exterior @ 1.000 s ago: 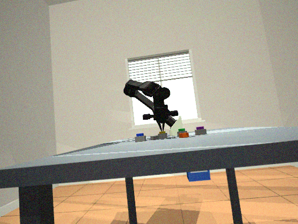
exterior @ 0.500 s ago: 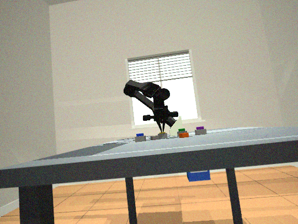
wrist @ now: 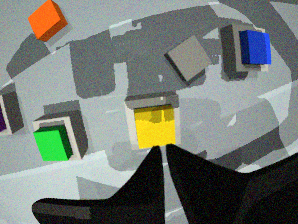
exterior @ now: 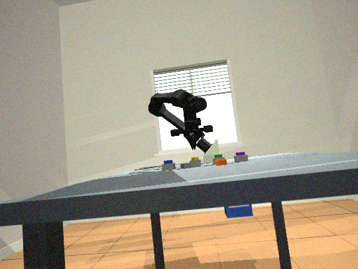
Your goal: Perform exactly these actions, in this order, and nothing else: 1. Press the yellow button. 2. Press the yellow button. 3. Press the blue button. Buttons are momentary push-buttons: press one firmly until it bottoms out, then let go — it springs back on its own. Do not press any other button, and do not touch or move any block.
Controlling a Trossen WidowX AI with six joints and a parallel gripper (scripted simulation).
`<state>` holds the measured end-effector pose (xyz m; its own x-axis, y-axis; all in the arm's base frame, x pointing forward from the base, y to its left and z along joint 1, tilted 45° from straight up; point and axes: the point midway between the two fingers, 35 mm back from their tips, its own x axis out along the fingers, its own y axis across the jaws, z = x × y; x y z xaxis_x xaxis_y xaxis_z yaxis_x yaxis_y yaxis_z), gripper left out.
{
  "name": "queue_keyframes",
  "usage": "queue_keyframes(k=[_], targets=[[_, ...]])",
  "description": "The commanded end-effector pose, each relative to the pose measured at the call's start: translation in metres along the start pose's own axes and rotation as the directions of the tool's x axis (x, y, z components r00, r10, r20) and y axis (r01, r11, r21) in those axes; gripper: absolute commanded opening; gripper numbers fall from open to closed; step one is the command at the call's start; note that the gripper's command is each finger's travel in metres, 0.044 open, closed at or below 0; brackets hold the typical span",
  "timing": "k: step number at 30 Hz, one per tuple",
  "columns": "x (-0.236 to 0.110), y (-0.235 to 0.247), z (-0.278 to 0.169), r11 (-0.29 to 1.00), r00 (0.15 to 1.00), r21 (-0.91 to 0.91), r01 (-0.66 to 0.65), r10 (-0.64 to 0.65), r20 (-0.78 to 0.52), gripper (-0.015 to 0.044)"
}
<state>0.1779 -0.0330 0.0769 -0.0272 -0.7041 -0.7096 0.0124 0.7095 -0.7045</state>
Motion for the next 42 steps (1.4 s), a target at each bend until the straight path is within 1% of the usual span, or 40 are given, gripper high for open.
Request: queue_keyframes(k=[1, 3, 9, 14, 18, 24, 26, 29, 31, 42], targets=[[-0.037, 0.001, 0.003, 1.000, 1.000, 0.005, -0.009, 0.009, 0.012, 0.0020], [-0.053, 0.001, 0.001, 1.000, 1.000, 0.006, -0.007, 0.007, 0.012, 0.0020], [-0.056, -0.005, 0.007, 1.000, 1.000, 0.004, -0.012, 0.012, 0.012, 0.0020], [-0.059, -0.059, 0.048, 1.000, 1.000, 0.003, -0.024, 0.024, 0.018, 0.0020], [-0.056, -0.108, 0.065, 1.000, 1.000, 0.009, -0.004, 0.004, 0.015, 0.0020], [-0.056, -0.111, 0.066, 1.000, 1.000, 0.009, -0.003, 0.003, 0.015, 0.0020], [-0.048, -0.111, 0.067, 1.000, 1.000, 0.009, -0.004, 0.004, 0.015, 0.0020], [-0.012, -0.111, 0.068, 1.000, 1.000, 0.010, -0.004, 0.004, 0.016, 0.0020], [0.003, -0.111, 0.067, 1.000, 1.000, 0.010, -0.001, 0.001, 0.016, 0.0020], [0.016, -0.111, 0.067, 1.000, 1.000, 0.011, -0.001, 0.001, 0.016, 0.0020]])
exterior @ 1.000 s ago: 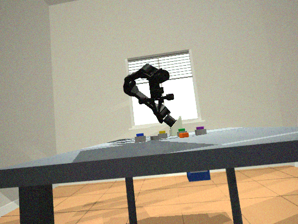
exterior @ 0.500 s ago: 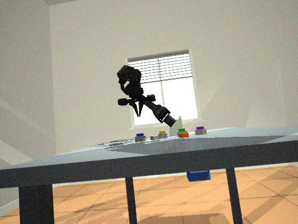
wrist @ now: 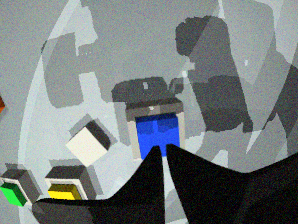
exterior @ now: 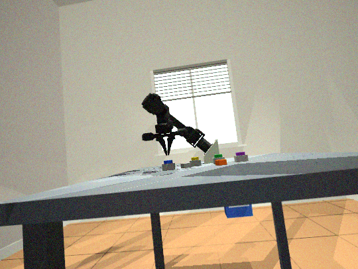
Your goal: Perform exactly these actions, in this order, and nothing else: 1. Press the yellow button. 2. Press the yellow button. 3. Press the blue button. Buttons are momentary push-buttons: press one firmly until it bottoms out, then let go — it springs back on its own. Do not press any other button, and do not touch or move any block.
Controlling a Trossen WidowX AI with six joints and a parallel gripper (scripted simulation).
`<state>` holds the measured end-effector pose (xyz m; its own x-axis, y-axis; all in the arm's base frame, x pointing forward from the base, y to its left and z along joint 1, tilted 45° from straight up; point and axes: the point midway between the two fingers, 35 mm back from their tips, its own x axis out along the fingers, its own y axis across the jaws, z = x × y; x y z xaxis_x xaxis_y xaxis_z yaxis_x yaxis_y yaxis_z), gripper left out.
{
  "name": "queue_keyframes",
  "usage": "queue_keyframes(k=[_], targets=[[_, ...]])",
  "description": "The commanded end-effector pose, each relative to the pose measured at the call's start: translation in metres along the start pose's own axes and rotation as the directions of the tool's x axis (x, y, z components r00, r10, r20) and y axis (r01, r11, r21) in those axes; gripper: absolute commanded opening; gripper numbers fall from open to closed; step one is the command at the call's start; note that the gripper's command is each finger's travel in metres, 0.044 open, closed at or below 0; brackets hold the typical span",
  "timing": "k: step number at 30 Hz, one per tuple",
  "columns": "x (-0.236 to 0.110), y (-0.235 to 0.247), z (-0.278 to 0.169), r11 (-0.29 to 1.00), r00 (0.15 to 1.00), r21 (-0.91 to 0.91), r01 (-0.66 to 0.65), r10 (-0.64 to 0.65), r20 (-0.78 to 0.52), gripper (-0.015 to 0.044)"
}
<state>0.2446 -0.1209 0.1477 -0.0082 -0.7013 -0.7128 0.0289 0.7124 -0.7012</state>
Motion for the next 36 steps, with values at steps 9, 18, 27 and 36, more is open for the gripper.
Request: queue_keyframes(k=[9, 18, 27, 36], targets=[[0.020, 0.000, -0.001, 1.000, 1.000, -0.006, 0.005, -0.005, -0.003, 0.0020], [0.028, 0.000, -0.002, 1.000, 1.000, -0.006, 0.006, -0.006, -0.003, 0.0020], [0.028, 0.000, -0.002, 1.000, 1.000, -0.006, 0.006, -0.006, -0.003, 0.0020], [0.017, 0.000, -0.001, 1.000, 1.000, -0.002, 0.005, -0.005, -0.002, 0.0020]])
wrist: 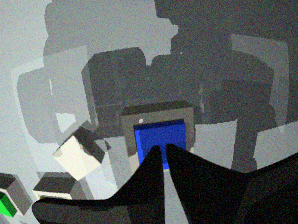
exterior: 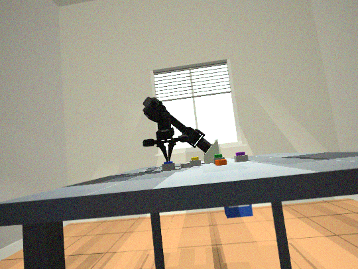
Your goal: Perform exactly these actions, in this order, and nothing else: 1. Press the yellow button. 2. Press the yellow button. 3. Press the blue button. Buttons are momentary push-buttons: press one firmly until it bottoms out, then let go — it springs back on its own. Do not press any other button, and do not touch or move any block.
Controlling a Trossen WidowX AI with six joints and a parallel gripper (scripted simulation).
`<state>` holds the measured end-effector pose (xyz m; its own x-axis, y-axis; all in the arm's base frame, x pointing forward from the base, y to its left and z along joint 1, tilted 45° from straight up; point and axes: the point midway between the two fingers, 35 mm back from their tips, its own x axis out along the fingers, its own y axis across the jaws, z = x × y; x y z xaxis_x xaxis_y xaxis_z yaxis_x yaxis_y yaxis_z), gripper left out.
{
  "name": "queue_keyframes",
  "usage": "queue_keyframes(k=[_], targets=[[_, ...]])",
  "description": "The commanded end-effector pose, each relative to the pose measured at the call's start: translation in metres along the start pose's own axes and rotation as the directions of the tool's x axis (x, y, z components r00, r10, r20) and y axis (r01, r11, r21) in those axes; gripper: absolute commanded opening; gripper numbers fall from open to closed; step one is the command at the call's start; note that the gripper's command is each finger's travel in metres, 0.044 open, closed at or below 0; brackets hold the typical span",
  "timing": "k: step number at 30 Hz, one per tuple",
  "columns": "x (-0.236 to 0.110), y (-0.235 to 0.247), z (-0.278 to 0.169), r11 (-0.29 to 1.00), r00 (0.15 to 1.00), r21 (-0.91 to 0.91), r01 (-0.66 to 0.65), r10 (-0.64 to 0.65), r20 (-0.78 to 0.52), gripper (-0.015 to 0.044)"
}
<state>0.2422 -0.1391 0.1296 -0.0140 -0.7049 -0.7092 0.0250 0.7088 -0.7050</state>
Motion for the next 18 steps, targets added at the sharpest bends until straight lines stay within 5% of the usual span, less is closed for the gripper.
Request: queue_keyframes(k=[1, 6, 10, 18], targets=[[-0.020, 0.000, 0.001, 1.000, 1.000, 0.000, -0.001, 0.001, 0.003, 0.0020], [-0.030, 0.000, 0.001, 1.000, 1.000, -0.002, -0.001, 0.001, 0.003, 0.0020], [-0.037, 0.020, 0.016, 0.999, 0.999, -0.028, -0.018, 0.019, 0.030, 0.0125], [-0.071, 0.134, 0.063, 0.993, 0.993, -0.076, -0.095, 0.100, 0.068, 0.0335]])
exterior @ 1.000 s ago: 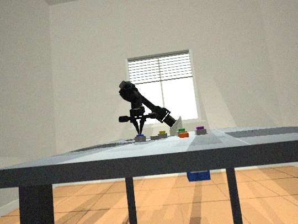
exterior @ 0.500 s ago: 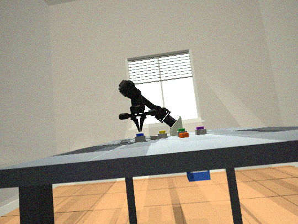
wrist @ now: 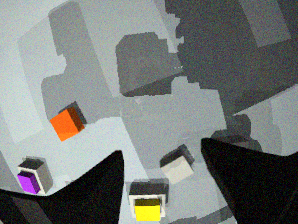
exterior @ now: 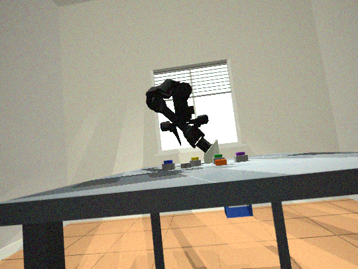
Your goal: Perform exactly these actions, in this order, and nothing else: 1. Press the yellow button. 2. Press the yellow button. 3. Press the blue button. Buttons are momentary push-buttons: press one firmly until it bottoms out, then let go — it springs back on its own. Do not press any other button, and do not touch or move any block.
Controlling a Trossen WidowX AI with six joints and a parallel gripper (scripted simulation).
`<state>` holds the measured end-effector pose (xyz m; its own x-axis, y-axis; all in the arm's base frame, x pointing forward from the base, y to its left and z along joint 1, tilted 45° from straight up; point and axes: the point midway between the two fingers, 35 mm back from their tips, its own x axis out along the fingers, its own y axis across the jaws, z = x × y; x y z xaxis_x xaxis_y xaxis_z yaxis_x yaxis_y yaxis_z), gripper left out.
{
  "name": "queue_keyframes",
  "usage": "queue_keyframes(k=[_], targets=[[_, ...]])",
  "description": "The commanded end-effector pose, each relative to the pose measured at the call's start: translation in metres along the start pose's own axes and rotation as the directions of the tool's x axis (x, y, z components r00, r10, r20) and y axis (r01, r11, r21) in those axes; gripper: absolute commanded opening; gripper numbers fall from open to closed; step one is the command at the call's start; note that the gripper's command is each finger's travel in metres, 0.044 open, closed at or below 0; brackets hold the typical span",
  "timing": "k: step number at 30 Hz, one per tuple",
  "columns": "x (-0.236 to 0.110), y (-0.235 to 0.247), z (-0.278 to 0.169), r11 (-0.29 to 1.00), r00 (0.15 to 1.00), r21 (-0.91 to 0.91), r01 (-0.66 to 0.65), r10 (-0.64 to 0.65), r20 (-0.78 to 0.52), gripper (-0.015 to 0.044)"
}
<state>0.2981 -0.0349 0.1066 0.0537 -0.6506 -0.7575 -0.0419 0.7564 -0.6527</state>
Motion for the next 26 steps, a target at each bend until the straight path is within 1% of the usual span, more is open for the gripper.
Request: queue_keyframes(k=[1, 2, 3, 9, 14, 16, 19, 26], targets=[[-0.011, 0.058, 0.017, 0.999, 0.999, -0.005, -0.032, 0.032, 0.000, 0.0361], [-0.014, 0.073, 0.020, 0.999, 0.999, -0.003, -0.037, 0.037, -0.004, 0.0387], [-0.016, 0.088, 0.022, 0.999, 0.999, -0.001, -0.040, 0.040, -0.008, 0.0400], [-0.025, 0.183, 0.015, 0.999, 0.999, 0.018, -0.032, 0.032, -0.038, 0.0400], [-0.026, 0.259, -0.012, 0.999, 0.998, 0.043, 0.012, -0.009, -0.059, 0.0400], [-0.024, 0.282, -0.025, 0.998, 0.998, 0.053, 0.033, -0.029, -0.063, 0.0400], [-0.022, 0.299, -0.036, 0.997, 0.997, 0.062, 0.050, -0.046, -0.065, 0.0400], [-0.022, 0.300, -0.036, 0.997, 0.997, 0.063, 0.052, -0.047, -0.065, 0.0400]])
